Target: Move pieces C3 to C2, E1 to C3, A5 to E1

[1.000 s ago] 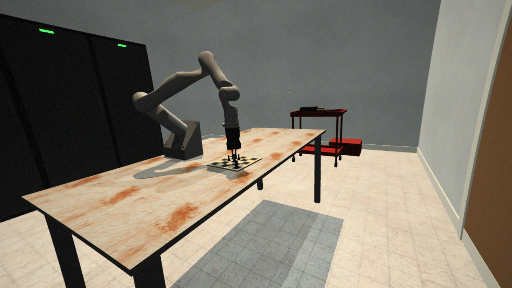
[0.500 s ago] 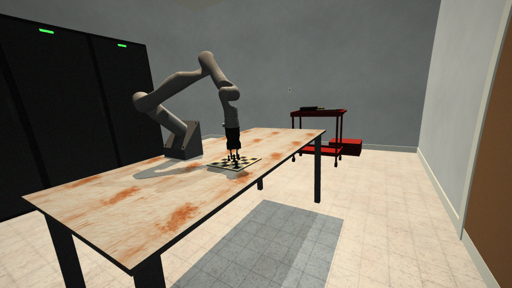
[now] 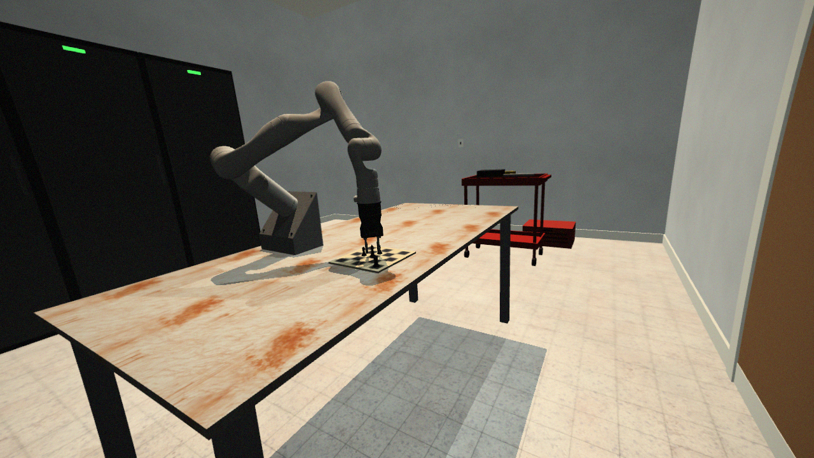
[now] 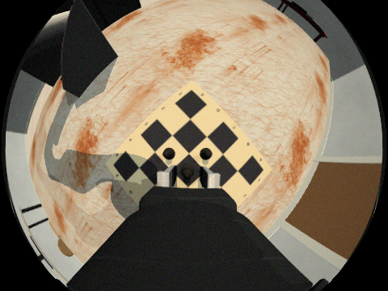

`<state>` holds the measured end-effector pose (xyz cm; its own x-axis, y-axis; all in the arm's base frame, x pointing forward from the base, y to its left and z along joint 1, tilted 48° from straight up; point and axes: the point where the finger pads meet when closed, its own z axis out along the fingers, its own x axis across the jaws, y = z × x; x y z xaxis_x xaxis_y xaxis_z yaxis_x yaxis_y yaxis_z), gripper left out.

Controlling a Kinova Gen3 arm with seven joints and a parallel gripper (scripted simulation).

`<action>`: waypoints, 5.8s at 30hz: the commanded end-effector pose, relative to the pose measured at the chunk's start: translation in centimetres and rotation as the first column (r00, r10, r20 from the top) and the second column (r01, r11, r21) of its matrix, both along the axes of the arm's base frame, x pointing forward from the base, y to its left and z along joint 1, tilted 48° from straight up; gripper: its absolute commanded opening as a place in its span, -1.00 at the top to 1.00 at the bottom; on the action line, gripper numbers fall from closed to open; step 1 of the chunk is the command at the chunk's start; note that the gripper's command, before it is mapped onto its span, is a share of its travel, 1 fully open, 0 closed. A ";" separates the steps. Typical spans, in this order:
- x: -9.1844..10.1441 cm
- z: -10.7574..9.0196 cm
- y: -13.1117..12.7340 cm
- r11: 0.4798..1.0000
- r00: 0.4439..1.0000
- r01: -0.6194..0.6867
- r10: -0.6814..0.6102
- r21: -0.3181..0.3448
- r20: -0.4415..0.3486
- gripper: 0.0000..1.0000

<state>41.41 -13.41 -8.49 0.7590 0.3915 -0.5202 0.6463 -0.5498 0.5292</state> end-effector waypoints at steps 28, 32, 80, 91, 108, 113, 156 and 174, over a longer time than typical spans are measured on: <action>1.0 5.9 6.8 1.000 1.000 -0.011 0.011 0.005 -0.001 -0.45; 0.9 5.9 6.7 1.000 1.000 -0.009 0.009 0.005 -0.001 -1.00; 7.3 10.7 -0.1 0.983 0.964 -0.180 0.185 0.040 -0.192 -0.45; 7.3 10.7 -0.1 0.983 0.964 -0.181 0.185 0.040 -0.192 -0.45; 7.3 10.7 -0.2 0.983 0.964 -0.180 0.185 0.041 -0.192 -0.45; 7.3 10.6 -0.3 0.983 0.964 -0.180 0.185 0.041 -0.193 -0.45; 6.9 7.4 -3.7 0.984 0.964 -0.176 0.181 0.042 -0.194 -0.45; 6.9 7.2 -3.8 0.983 0.964 -0.178 0.183 0.042 -0.194 -0.45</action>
<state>48.32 -17.06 -1.25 0.5585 0.5257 -0.6417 0.8258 -0.4259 0.3698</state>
